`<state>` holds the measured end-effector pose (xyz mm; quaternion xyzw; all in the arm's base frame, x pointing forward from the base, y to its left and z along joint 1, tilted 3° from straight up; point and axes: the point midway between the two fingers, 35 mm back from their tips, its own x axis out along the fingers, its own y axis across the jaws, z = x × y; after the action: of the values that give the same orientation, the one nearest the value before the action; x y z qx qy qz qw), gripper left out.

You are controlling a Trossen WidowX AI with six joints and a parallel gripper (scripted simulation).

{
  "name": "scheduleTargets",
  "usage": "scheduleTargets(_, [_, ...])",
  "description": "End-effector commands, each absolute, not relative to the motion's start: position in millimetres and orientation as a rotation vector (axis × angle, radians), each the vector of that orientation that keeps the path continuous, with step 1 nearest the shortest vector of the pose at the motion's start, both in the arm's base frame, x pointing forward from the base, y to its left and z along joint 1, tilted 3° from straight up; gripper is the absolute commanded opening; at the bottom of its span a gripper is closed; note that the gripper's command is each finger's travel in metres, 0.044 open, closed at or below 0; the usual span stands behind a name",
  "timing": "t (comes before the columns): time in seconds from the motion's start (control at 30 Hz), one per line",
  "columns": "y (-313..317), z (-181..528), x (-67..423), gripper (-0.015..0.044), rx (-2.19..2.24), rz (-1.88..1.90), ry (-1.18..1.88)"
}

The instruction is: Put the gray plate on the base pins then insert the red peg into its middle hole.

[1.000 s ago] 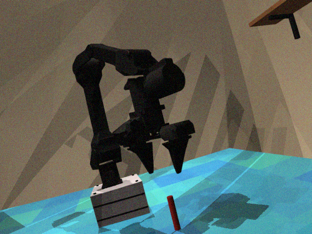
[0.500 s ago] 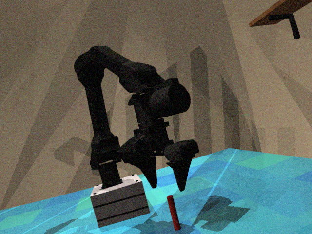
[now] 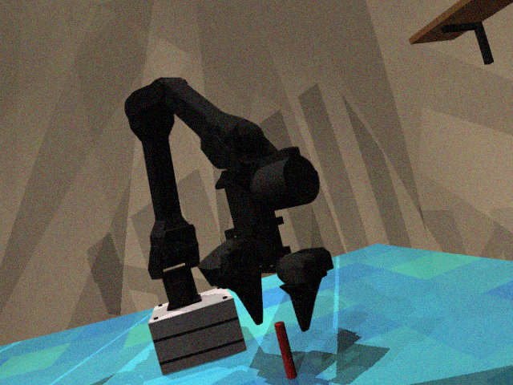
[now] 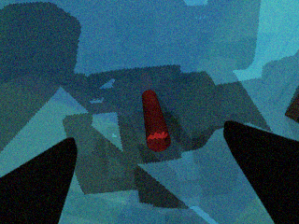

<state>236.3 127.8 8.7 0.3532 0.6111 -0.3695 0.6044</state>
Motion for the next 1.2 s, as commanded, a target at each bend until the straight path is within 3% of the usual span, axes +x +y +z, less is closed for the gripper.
scheduleTargets(0.0, [127, -1, 234, 0.0440, 0.814, -0.866, 1.423])
scheduleTargets(0.57, [127, -26, 231, 0.0440, 0.814, -0.866, 1.423])
scheduleTargets(1.1, [127, -26, 231, 0.0020, 0.814, -0.866, 1.423])
scheduleTargets(1.17, [127, -26, 231, 0.0000, 0.814, -0.866, 1.423])
